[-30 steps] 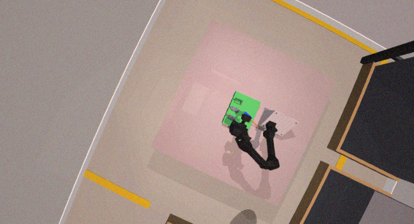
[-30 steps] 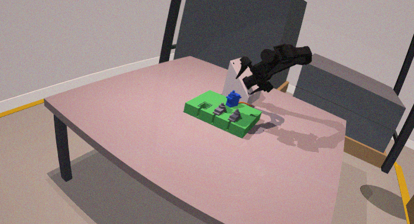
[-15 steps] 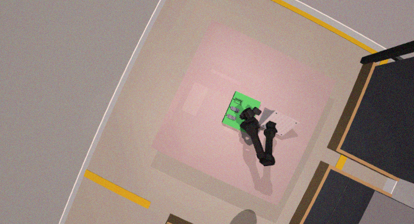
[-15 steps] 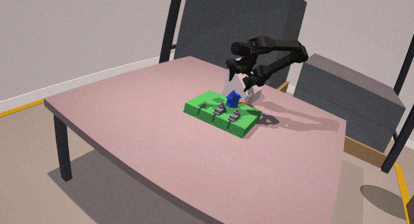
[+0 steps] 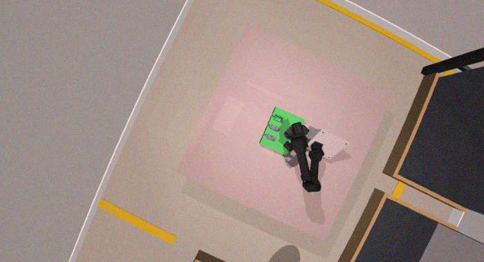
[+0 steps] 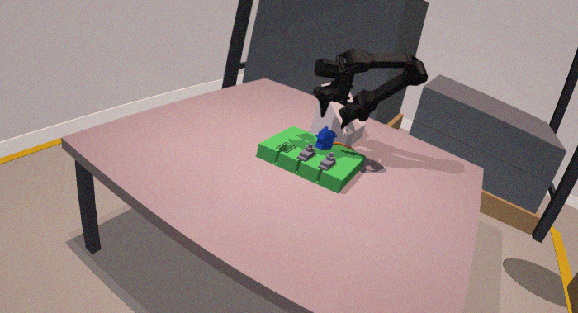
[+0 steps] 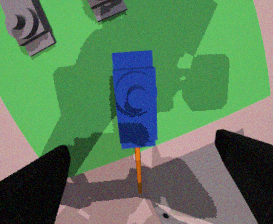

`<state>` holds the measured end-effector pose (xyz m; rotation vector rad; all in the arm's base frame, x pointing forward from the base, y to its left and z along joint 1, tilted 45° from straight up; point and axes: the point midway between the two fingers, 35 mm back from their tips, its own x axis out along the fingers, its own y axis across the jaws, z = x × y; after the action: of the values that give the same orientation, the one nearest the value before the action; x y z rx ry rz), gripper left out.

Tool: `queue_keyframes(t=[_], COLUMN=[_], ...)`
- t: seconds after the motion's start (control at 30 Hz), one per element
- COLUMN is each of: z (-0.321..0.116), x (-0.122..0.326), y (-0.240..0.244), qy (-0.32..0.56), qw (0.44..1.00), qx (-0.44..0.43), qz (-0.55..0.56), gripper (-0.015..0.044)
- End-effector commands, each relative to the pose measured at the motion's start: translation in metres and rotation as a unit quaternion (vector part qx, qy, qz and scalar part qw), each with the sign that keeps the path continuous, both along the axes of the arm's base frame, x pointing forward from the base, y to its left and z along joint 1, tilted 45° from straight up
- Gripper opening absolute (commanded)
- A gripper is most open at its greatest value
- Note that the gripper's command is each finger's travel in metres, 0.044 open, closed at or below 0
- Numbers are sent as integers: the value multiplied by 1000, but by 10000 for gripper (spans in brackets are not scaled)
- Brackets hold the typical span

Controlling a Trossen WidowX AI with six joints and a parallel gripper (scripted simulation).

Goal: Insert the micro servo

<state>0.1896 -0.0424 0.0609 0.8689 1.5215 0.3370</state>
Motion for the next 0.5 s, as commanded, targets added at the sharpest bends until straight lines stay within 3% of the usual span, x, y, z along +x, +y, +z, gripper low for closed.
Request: queue_keyframes(t=[0.0, 0.47], z=[-11, -23], x=[-2, 0], y=[13, 25], qy=[6, 6], qw=[1000, 1000], qx=[8, 9], qz=[-2, -2], gripper=[440, 440])
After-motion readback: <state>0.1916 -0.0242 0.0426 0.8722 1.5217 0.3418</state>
